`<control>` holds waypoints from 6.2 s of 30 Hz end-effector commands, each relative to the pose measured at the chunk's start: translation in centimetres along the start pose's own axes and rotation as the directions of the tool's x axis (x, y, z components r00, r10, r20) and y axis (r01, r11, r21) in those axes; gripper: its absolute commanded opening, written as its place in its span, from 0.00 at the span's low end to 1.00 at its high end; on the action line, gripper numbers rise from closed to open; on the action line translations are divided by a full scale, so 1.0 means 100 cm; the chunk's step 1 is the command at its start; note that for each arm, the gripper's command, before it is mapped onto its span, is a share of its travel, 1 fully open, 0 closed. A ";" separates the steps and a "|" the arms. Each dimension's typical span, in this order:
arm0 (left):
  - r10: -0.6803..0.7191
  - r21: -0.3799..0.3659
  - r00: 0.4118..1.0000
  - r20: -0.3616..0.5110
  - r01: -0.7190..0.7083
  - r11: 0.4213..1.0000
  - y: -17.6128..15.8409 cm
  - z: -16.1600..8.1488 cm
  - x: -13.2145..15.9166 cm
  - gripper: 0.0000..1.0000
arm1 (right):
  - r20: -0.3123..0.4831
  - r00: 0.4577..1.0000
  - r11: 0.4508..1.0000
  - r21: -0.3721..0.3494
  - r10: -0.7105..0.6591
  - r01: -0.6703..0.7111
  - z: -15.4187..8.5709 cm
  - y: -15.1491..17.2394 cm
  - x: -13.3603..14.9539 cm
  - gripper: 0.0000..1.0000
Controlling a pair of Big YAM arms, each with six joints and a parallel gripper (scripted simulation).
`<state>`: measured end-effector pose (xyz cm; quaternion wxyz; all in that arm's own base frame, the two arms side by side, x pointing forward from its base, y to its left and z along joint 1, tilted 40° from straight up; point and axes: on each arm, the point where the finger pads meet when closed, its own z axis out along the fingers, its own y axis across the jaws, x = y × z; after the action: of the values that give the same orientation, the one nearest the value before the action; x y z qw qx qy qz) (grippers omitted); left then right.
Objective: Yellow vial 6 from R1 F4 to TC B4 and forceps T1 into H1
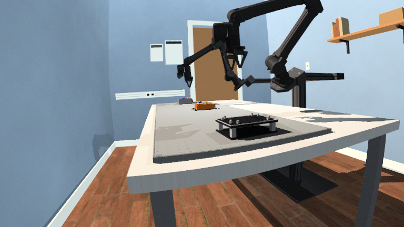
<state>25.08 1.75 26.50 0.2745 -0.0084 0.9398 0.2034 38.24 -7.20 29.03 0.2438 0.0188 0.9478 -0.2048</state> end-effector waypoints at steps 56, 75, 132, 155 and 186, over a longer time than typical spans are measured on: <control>-0.021 0.004 0.999 0.024 0.021 1.000 0.001 -0.009 -0.010 1.00 | 0.039 0.999 1.000 0.011 0.003 -0.003 -0.019 -0.079 -0.023 0.07; -0.021 0.004 0.999 0.024 0.021 1.000 0.001 -0.009 -0.010 1.00 | 0.042 0.999 1.000 0.009 0.005 -0.005 -0.020 -0.077 -0.024 0.07; -0.021 0.004 0.999 0.024 0.021 1.000 0.001 -0.009 -0.010 1.00 | 0.064 0.998 1.000 0.008 0.010 -0.010 -0.027 -0.074 -0.028 0.07; -0.021 0.004 0.999 0.024 0.021 1.000 0.001 -0.009 -0.010 1.00 | 0.068 0.998 1.000 0.009 0.011 -0.012 -0.029 -0.074 -0.029 0.07; -0.021 0.004 0.999 0.024 0.021 1.000 0.001 -0.009 -0.010 1.00 | 0.043 0.999 1.000 0.012 0.002 -0.002 -0.006 -0.075 -0.019 0.07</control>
<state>25.08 1.75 26.50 0.2745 -0.0084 0.9398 0.2034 38.25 -13.31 31.84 0.2471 0.0160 0.9467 -0.2061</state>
